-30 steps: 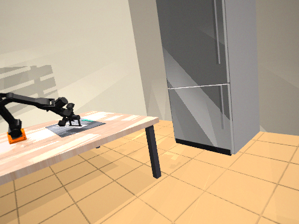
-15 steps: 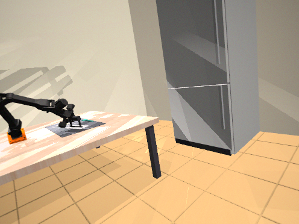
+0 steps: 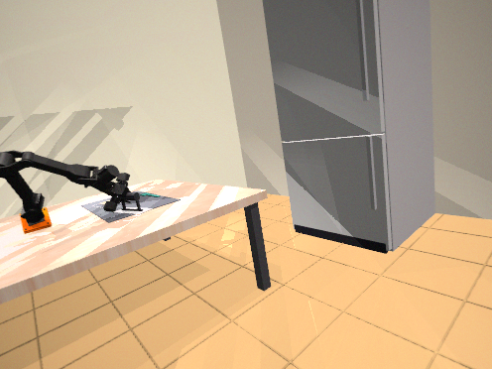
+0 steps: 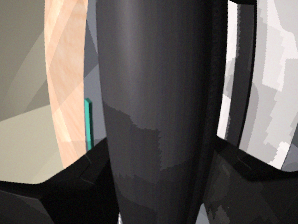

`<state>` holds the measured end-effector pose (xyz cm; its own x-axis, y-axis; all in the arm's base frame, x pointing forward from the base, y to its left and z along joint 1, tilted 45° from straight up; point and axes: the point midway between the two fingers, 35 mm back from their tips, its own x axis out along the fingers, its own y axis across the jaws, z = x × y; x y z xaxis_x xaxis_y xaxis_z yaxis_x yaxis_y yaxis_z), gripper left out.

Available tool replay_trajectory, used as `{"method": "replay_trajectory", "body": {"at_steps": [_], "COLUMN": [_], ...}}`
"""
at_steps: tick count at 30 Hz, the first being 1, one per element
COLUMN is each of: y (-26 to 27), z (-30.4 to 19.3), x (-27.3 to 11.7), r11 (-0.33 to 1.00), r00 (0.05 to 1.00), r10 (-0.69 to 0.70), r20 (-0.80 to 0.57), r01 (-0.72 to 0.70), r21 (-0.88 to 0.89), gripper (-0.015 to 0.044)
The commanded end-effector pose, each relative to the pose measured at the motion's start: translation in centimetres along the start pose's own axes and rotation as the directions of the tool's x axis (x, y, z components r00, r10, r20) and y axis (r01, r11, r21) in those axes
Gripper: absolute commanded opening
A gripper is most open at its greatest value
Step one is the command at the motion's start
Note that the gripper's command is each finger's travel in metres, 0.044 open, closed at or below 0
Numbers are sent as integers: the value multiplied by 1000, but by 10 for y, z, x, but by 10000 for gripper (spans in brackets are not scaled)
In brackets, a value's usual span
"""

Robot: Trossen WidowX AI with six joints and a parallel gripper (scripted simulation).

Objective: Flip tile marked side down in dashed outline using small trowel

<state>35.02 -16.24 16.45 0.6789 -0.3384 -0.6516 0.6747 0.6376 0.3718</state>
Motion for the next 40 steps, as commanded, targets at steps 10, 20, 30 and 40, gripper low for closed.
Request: {"method": "replay_trajectory", "body": {"at_steps": [10,20,30,40], "y": [1,2,2,7], "z": [-2,-1,0,-5], "x": [2,1,-34,-65], "r11": [1000,1000,1000,1000], "r00": [1000,1000,1000,1000], "r10": [14,14,12,10], "r20": [-3,-3,-3,-6], "r01": [-14,-14,-12,-10], "r21": [-9,-8,-6,-4], "gripper": [289,300,300,300]}}
